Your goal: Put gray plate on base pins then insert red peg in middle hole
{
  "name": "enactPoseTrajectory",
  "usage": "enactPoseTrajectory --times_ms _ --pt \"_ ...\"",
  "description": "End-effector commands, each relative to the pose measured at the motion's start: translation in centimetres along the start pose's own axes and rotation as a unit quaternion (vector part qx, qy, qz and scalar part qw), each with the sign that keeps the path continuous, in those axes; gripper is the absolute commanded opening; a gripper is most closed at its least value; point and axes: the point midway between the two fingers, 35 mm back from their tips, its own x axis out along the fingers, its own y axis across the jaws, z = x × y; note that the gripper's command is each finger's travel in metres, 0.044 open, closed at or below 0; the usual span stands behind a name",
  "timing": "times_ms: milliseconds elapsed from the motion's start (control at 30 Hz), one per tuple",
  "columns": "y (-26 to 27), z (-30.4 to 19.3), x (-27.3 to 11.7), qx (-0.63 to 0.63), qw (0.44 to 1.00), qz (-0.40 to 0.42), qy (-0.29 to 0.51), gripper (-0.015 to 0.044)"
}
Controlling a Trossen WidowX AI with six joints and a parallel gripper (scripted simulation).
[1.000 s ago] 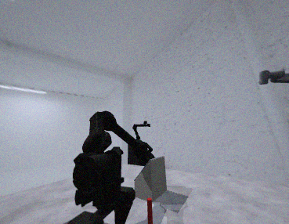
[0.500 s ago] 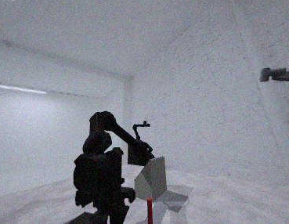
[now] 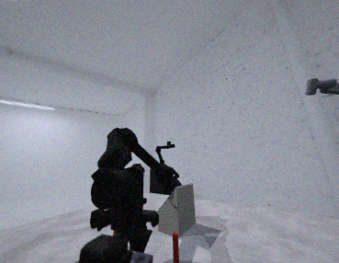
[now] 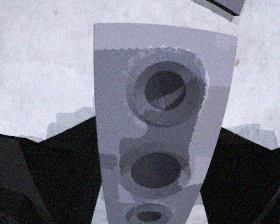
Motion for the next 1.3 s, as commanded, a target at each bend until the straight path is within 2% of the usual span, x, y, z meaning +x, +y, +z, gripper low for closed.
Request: enactPoseTrajectory --times_ms 0,967,1267 --pt "0.4 0.1 -1.8 0.004 1.000 0.005 0.004 0.0000" --pt "-0.5 0.4 -11.0 0.005 1.000 0.004 0.003 0.0000" --pt "-0.5 1.4 -10.6 0.015 1.000 0.004 0.005 0.0000"
